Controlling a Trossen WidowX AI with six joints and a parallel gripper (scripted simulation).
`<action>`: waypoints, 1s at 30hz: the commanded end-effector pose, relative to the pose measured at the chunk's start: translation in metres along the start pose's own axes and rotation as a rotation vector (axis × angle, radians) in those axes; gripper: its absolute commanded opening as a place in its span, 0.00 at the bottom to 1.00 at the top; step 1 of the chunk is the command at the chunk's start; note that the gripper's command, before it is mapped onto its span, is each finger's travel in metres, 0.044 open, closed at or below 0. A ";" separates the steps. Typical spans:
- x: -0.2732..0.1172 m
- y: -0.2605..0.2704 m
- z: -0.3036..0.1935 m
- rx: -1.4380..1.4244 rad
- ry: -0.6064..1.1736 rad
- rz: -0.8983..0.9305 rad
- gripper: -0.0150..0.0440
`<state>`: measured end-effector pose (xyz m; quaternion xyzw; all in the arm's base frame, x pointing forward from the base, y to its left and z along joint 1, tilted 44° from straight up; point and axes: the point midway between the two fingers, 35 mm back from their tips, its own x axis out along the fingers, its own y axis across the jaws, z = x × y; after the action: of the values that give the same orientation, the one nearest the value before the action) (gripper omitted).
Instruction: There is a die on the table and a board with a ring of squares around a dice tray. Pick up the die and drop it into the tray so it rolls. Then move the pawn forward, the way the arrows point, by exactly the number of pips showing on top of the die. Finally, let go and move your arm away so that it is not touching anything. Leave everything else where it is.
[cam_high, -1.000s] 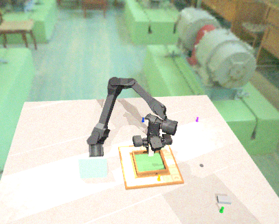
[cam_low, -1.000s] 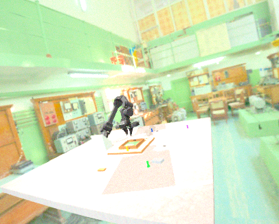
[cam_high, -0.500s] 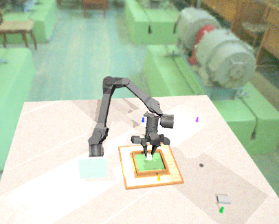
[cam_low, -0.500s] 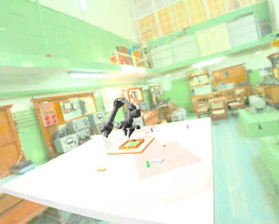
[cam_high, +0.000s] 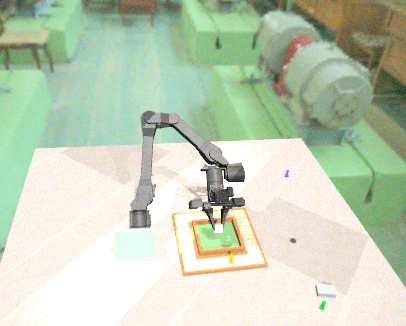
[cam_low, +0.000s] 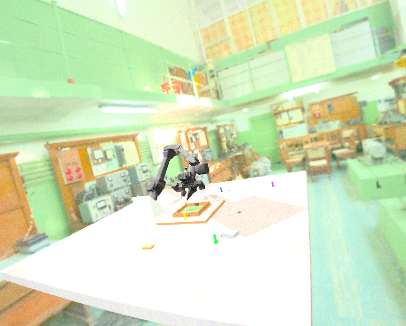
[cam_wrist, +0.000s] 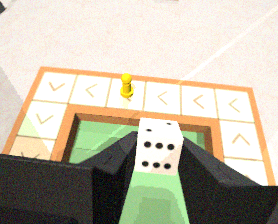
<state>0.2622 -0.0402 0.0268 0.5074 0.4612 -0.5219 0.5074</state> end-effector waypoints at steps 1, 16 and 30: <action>-0.028 0.006 0.007 0.012 -0.024 0.018 0.25; -0.050 0.008 0.011 0.012 -0.024 0.018 0.25; -0.050 0.008 0.011 0.012 -0.024 0.018 0.25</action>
<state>0.2668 -0.0476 0.0752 0.5090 0.4492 -0.5272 0.5112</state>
